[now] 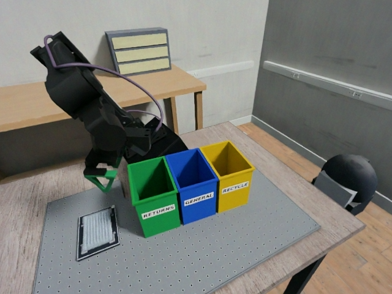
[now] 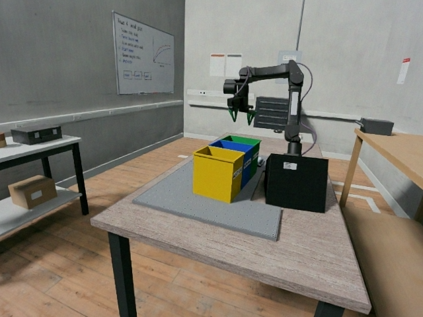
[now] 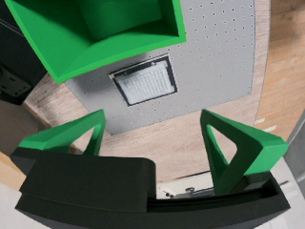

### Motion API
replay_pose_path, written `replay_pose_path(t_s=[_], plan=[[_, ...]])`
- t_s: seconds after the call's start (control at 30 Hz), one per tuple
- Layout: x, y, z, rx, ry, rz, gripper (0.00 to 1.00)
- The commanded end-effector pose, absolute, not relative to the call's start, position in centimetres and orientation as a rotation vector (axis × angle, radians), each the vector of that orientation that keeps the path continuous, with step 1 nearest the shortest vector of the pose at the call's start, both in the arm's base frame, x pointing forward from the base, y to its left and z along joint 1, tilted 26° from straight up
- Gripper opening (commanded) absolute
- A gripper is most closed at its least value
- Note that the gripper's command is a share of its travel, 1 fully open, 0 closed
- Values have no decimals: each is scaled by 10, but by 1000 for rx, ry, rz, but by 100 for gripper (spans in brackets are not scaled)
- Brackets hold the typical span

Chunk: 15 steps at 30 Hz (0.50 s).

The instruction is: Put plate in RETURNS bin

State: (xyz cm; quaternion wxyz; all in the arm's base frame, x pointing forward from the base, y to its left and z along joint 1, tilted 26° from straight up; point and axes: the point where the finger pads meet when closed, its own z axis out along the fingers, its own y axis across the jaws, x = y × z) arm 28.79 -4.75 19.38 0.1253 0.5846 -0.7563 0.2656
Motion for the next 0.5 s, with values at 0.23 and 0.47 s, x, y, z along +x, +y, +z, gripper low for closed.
replay_pose_path(t_s=[0.23, 0.47], plan=[[283, -79, 205, 1389, -2566, 805, 100], [282, -98, 212, 1152, -2755, 804, 100]])
